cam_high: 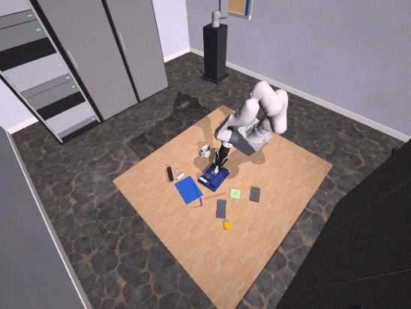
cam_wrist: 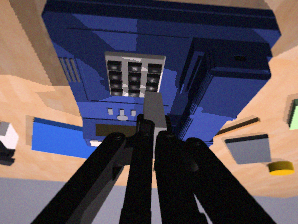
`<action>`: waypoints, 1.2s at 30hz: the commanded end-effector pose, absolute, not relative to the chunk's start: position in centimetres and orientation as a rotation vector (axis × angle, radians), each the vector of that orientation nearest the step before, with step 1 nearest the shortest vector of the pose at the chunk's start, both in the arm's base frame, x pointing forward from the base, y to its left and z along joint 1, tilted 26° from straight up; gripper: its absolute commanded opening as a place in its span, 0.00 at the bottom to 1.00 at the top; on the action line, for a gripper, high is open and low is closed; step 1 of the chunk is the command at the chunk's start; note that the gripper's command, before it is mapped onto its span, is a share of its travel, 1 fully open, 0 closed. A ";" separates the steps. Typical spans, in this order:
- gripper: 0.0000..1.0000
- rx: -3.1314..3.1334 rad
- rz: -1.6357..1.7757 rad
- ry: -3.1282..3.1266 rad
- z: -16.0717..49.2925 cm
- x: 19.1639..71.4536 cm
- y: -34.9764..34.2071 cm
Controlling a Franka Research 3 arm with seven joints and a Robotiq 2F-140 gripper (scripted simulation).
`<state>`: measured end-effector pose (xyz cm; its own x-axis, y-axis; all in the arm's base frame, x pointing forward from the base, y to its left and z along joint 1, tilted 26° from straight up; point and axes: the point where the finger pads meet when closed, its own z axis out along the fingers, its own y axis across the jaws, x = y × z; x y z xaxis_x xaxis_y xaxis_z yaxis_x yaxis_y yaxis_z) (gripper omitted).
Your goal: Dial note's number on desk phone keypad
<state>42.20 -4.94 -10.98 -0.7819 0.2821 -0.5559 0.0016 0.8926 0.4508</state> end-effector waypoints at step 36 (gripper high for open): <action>0.00 0.185 0.564 2.407 -11.5 42.4 -4.7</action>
<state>42.27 -4.67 -11.48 -0.7807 0.2739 -0.5618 -0.0063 0.8954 0.4452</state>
